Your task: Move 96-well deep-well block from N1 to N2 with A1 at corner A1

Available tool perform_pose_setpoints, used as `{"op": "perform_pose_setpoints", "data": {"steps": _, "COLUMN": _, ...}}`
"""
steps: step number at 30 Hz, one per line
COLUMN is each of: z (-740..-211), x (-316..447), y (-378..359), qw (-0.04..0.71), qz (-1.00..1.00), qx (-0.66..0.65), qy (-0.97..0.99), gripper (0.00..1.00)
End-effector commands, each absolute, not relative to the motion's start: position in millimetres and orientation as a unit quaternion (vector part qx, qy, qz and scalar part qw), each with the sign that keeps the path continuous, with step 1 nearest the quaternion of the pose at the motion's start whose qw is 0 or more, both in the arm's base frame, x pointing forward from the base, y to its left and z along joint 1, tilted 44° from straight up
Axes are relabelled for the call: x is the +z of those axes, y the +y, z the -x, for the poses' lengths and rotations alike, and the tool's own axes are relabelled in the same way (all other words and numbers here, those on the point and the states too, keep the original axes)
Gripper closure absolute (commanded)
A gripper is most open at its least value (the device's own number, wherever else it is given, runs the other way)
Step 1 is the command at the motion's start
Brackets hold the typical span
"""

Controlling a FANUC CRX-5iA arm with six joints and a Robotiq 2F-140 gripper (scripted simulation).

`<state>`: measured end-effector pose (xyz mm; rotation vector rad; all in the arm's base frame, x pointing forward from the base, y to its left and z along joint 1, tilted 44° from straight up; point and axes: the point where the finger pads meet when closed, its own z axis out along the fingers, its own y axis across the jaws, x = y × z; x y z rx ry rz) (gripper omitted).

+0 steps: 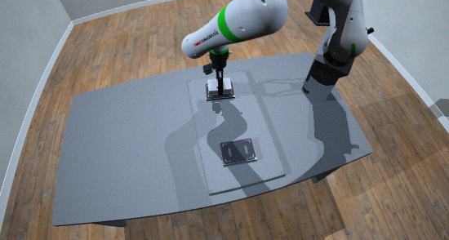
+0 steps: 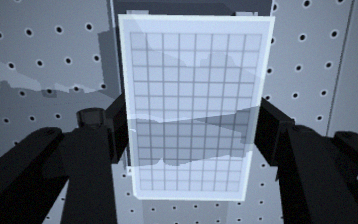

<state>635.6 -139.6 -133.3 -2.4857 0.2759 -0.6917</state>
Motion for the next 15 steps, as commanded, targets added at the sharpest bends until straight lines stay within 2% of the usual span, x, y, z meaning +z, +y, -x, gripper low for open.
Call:
{"op": "perform_pose_setpoints", "data": {"steps": 1, "z": -636.0, "x": -133.1, "y": -140.3, "qw": 0.27, "qz": 0.922, "qx": -0.257, "qy": 0.102, "gripper": 0.9}}
{"op": "perform_pose_setpoints", "data": {"steps": 15, "z": -637.1, "x": -134.5, "y": -139.4, "qw": 0.27, "qz": 0.922, "qx": -0.257, "qy": 0.102, "gripper": 0.9}}
